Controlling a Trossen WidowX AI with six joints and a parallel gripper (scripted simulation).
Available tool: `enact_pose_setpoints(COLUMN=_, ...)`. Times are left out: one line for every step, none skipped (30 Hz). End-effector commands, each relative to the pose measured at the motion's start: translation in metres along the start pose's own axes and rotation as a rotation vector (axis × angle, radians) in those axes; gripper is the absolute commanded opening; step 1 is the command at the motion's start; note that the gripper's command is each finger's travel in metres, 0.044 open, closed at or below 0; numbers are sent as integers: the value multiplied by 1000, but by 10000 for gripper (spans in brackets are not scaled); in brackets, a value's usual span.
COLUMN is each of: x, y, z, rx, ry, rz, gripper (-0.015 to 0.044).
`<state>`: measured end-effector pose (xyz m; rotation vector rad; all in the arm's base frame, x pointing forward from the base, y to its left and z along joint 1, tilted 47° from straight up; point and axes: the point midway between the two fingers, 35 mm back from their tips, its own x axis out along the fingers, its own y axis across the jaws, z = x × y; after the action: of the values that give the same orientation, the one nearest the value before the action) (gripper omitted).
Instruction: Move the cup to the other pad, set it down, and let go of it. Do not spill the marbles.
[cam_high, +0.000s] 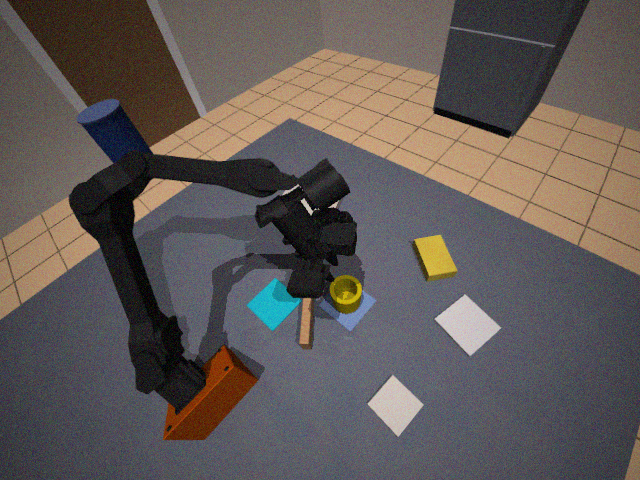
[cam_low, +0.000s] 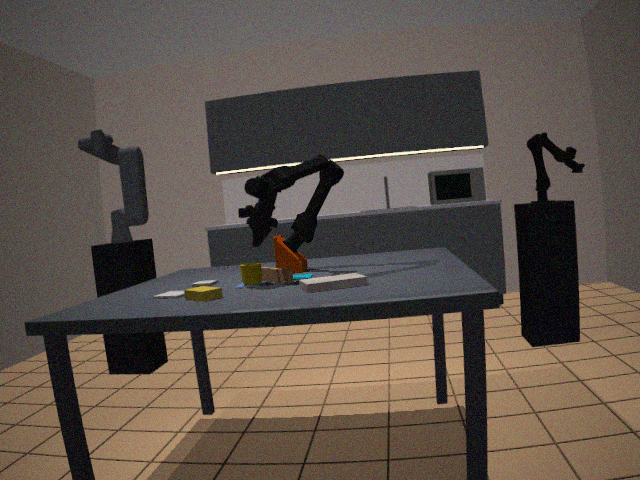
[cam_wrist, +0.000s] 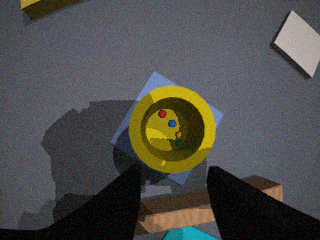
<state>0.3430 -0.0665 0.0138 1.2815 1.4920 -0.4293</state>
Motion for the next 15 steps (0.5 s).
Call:
enact_pose_setpoints(x=17, y=-16, z=3, rx=219, ry=159, rz=-38, gripper=167)
enact_pose_setpoints(x=21, y=-20, z=4, rx=281, ry=202, rz=-49, gripper=167)
enact_pose_setpoints(x=25, y=-24, z=5, rx=344, ry=245, rz=-61, gripper=167)
enact_pose_setpoints(x=29, y=-28, z=6, rx=407, ry=287, rz=-72, gripper=167)
enact_pose_setpoints(x=32, y=-30, z=7, rx=454, ry=319, rz=-80, gripper=167)
enact_pose_setpoints(x=33, y=-32, z=7, rx=482, ry=338, rz=-85, gripper=167)
enact_pose_setpoints(x=34, y=-32, z=7, rx=492, ry=344, rz=-86, gripper=167)
enact_pose_setpoints(x=34, y=-32, z=7, rx=492, ry=344, rz=-86, gripper=167)
enact_pose_setpoints(x=34, y=-32, z=7, rx=492, ry=344, rz=-86, gripper=167)
enact_pose_setpoints(x=34, y=-32, z=7, rx=492, ry=344, rz=-86, gripper=167)
enact_pose_setpoints(x=34, y=-32, z=7, rx=492, ry=344, rz=-86, gripper=167)
enact_pose_setpoints(x=34, y=-32, z=7, rx=492, ry=344, rz=-86, gripper=167)
enact_pose_setpoints(x=35, y=-32, z=7, rx=492, ry=344, rz=-86, gripper=167)
enact_pose_setpoints(x=36, y=-32, z=7, rx=492, ry=344, rz=-86, gripper=167)
enact_pose_setpoints(x=37, y=-32, z=6, rx=492, ry=344, rz=-86, gripper=167)
